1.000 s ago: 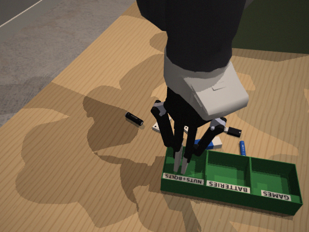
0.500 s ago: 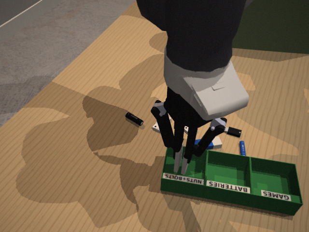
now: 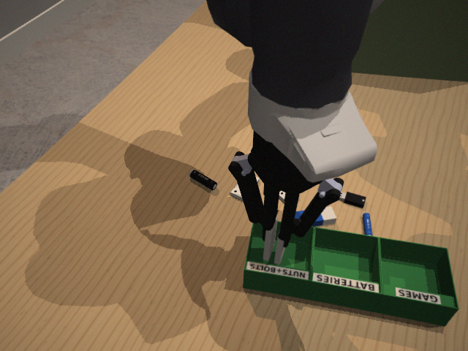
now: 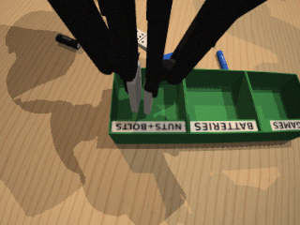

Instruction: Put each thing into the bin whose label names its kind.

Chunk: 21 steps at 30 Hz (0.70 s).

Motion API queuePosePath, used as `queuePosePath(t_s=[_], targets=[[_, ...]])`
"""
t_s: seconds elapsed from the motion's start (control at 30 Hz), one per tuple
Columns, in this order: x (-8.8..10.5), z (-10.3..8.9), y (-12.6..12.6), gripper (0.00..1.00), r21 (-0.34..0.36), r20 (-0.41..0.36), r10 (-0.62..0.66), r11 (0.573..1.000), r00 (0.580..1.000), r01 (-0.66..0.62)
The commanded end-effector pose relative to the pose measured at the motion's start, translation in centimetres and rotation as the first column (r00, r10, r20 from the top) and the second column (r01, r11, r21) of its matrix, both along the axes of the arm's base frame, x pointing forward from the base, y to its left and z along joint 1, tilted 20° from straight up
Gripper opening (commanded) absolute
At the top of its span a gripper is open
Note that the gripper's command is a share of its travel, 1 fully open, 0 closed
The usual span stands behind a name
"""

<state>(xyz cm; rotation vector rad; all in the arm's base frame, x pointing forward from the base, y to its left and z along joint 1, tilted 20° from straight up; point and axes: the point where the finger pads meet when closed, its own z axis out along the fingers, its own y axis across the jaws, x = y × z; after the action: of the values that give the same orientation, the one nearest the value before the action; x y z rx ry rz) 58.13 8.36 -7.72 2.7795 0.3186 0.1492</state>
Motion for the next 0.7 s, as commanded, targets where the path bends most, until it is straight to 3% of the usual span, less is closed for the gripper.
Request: queuePosePath(t_s=[0.0,0.67], targets=[[0.07,-0.07,0.03,0.05,0.000,0.003,-0.001,1.000,1.000,0.001],[-0.02,0.56,0.24,0.05,0.000,0.003,-0.001,1.000,1.000,0.001]])
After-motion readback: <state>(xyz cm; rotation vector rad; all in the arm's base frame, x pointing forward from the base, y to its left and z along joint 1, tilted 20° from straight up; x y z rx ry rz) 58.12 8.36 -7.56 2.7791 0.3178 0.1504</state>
